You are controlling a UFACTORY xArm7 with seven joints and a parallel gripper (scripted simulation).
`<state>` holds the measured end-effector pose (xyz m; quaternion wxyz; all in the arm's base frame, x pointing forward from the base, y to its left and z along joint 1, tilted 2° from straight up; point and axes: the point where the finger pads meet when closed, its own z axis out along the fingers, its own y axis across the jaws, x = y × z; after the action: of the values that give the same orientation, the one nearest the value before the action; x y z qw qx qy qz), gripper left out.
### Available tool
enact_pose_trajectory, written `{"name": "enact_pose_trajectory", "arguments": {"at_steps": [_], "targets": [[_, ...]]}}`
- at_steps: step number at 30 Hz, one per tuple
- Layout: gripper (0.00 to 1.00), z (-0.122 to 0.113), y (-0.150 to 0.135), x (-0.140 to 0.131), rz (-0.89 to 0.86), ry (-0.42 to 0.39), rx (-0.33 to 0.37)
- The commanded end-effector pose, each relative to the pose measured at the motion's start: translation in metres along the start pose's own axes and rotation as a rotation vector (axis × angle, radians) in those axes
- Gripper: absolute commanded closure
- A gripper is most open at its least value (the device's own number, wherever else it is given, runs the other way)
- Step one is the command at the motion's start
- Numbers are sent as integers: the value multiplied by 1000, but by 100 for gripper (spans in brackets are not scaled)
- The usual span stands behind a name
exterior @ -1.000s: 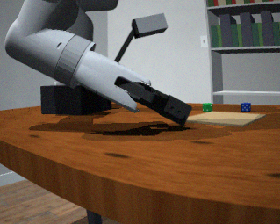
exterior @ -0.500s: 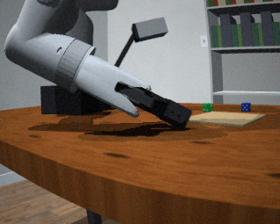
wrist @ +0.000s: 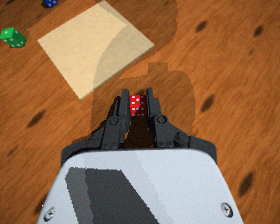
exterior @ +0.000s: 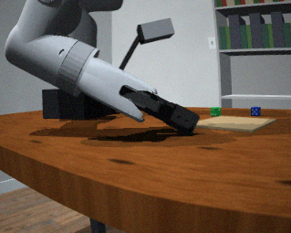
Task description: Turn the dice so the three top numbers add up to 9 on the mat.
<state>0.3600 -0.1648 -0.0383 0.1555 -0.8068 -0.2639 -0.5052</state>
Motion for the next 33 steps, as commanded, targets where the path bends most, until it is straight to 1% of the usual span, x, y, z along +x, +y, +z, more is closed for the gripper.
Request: {"name": "enact_pose_trajectory", "arguments": {"at_steps": [1, 18, 19, 21, 22, 26, 27, 29, 30, 32, 33], "targets": [[85, 0, 1, 1, -2, 0, -1], [85, 0, 1, 1, -2, 0, -1], [81, 0, 1, 1, -2, 0, -1], [81, 0, 1, 1, -2, 0, -1], [77, 0, 1, 1, -2, 0, -1], [77, 0, 1, 1, -2, 0, -1], [72, 0, 1, 1, -2, 0, -1], [72, 0, 1, 1, -2, 0, -1], [68, 0, 1, 1, -2, 0, -1], [68, 0, 1, 1, -2, 0, -1], [64, 0, 1, 1, -2, 0, -1]]}}
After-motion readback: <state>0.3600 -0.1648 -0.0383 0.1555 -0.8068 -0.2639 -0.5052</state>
